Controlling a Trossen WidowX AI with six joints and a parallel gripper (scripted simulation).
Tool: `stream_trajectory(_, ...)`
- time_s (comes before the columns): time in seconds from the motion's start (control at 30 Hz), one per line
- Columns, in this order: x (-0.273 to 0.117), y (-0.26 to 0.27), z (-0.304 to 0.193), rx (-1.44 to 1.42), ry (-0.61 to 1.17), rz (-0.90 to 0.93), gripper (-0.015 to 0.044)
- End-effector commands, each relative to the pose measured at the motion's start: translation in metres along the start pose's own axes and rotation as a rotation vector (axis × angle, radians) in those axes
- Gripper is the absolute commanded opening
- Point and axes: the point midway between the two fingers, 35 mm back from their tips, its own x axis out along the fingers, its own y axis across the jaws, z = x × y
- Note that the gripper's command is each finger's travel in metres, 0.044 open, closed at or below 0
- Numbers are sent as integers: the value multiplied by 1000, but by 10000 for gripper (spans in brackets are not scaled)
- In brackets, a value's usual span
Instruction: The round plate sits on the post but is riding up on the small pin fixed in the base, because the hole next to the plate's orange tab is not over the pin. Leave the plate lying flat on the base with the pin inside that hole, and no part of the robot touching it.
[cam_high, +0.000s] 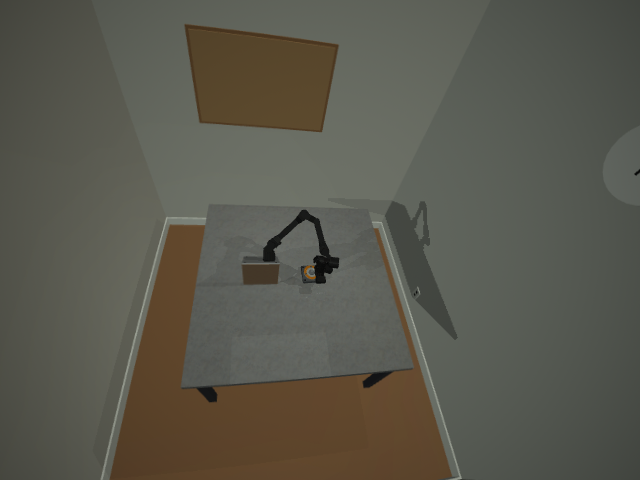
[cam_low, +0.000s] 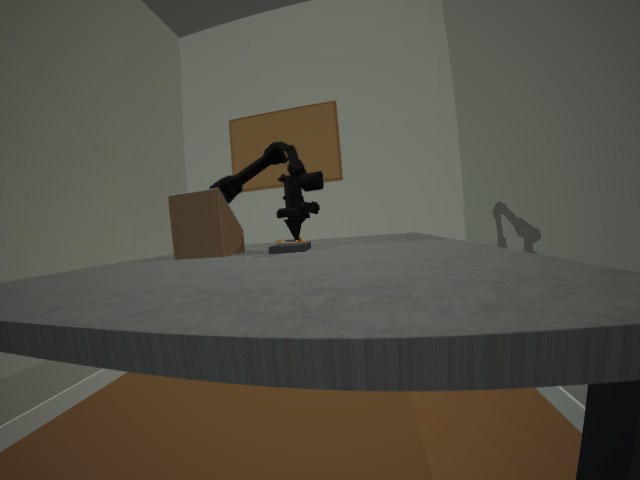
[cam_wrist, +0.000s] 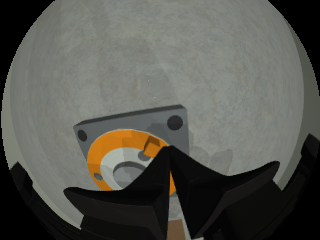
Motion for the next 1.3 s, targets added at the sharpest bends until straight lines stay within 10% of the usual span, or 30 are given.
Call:
stream_trajectory(0.0, 1, 7, 6, -12, -6, 6, 0)
stream_trajectory(1.27, 0, 36, 16, -12, -6, 8, 0)
